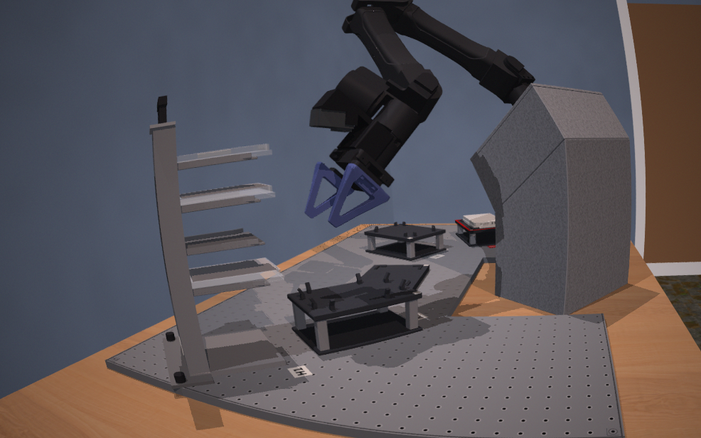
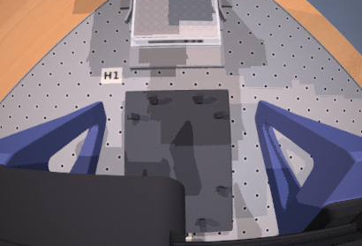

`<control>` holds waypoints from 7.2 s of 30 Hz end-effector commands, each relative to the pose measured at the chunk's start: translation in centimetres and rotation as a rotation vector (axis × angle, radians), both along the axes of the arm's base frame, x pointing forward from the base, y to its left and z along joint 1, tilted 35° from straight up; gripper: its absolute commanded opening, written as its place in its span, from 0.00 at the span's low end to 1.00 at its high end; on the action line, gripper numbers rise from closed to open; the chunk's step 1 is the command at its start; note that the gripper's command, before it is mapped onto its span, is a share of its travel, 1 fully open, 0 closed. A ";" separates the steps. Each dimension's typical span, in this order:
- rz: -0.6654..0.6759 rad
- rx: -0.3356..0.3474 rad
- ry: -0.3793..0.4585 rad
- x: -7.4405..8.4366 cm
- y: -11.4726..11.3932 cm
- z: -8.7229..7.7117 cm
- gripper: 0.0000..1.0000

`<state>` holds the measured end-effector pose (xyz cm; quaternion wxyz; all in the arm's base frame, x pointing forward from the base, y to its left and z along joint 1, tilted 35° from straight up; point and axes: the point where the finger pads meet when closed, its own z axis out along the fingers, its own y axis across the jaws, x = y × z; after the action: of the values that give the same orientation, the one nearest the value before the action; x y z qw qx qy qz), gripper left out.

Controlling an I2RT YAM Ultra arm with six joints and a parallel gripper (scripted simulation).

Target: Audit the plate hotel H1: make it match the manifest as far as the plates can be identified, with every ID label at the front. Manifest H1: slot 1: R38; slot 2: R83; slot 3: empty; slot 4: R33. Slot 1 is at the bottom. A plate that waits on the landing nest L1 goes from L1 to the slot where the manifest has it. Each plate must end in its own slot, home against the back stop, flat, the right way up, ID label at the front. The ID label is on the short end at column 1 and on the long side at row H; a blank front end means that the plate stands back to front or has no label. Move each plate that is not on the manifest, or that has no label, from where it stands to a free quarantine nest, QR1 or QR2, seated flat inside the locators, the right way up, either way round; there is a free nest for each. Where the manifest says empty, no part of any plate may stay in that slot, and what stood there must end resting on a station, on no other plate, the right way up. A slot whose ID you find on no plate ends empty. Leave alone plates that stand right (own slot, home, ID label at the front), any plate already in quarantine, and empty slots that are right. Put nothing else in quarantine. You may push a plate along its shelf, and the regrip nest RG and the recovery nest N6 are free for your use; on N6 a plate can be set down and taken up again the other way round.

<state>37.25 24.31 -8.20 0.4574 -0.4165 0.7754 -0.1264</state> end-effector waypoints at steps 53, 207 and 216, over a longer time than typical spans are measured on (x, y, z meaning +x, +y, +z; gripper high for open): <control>0.013 0.003 0.004 1.4 1.7 0.0 1.00; 0.014 0.001 0.004 3.5 -0.4 -4.3 1.00; 0.014 0.001 0.004 3.5 -0.4 -4.3 1.00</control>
<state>41.08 23.32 -12.46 0.4589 -0.4149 0.7754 -0.1266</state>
